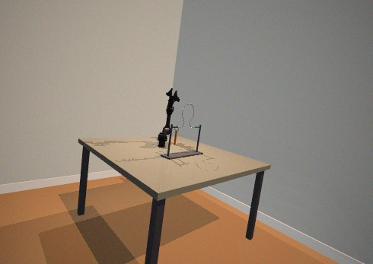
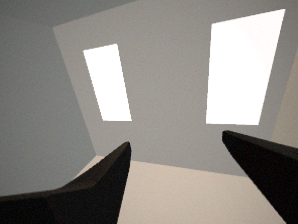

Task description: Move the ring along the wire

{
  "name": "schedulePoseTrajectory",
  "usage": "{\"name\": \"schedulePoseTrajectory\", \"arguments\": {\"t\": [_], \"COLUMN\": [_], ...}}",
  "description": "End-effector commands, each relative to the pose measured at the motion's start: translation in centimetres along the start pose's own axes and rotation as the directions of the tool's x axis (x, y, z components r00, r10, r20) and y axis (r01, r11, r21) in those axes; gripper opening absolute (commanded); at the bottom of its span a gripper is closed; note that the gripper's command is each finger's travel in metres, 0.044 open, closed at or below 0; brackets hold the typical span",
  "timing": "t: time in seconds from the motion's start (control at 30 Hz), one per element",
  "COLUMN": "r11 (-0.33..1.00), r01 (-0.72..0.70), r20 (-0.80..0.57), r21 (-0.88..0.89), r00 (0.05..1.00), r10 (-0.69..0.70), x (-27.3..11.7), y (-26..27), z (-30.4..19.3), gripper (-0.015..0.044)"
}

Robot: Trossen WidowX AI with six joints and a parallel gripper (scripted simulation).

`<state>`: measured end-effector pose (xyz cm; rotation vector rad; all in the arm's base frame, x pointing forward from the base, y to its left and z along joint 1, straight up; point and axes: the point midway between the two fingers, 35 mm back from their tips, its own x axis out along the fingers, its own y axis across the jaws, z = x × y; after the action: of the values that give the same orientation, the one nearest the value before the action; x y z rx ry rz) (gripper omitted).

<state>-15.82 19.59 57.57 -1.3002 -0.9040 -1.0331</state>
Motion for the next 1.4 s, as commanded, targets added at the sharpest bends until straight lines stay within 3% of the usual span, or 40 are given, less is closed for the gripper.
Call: {"name": "schedulePoseTrajectory", "arguments": {"t": [0.0,0.27,0.53,0.77,1.03,1.37], "r11": [1.0,0.987,0.935,0.867,0.737,0.53], "r01": [-0.002,-0.138,-0.293,-0.412,-0.529,-0.581], "r20": [-0.001,-0.056,-0.112,-0.132,-0.146,-0.131], "r21": [0.001,0.085,0.198,0.28,0.419,0.617], "r00": [1.0,0.988,0.941,0.878,0.762,0.588], "r10": [0.002,0.143,0.319,0.459,0.63,0.798], "x": [0.1,5.8,10.4,11.8,9.1,-0.3], "y": [0.1,6.4,15.3,23.3,33.7,44.1], "z": [-0.1,-5.3,-13.0,-19.8,-29.1,-38.1], "gripper": [0.0374,0.0164,0.016,0.016,0.016,0.016]}}
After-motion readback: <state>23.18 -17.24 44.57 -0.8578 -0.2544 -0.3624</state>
